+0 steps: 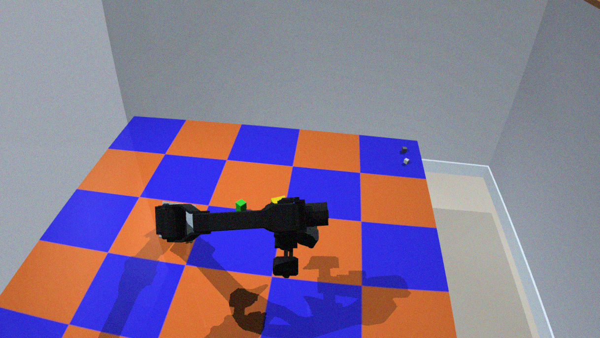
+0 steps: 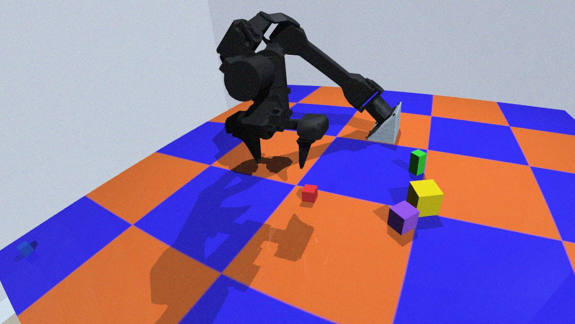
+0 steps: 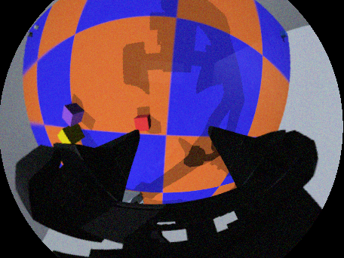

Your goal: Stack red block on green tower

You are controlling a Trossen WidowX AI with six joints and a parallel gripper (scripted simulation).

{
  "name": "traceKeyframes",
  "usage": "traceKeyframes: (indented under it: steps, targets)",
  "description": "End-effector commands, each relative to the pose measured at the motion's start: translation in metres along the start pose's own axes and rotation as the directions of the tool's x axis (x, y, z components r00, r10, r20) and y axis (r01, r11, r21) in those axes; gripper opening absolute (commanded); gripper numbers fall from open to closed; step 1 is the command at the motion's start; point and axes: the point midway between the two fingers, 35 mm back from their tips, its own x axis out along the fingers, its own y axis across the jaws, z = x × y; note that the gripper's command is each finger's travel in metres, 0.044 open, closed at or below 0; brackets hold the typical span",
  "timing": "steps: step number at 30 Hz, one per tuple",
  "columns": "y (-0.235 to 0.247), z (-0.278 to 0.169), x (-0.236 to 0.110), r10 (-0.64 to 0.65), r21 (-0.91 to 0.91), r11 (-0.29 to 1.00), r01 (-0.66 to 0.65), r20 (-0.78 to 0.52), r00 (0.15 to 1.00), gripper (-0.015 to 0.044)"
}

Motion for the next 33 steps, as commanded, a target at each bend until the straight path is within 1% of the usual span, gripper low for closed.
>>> traceKeyframes:
  steps: [1,3,10,13,19,26,33]
  targets:
    - [0.050,-0.003,-0.004,0.003,-0.030,1.000,-0.004,-0.038,0.999,0.0440]
    - [0.057,-0.005,-0.005,0.001,-0.032,0.999,-0.003,-0.041,0.999,0.0440]
    - [0.057,-0.006,-0.007,0.001,-0.033,0.999,-0.003,-0.042,0.999,0.0440]
    - [0.057,-0.006,0.002,0.002,-0.033,0.999,-0.003,-0.041,0.999,0.0440]
    - [0.057,-0.007,0.034,0.000,-0.032,0.999,-0.001,-0.041,0.999,0.0440]
    - [0.056,-0.007,0.036,0.000,-0.032,0.999,-0.001,-0.041,0.999,0.0440]
    - [0.056,-0.007,0.047,0.000,-0.032,0.999,-0.001,-0.041,0.999,0.0440]
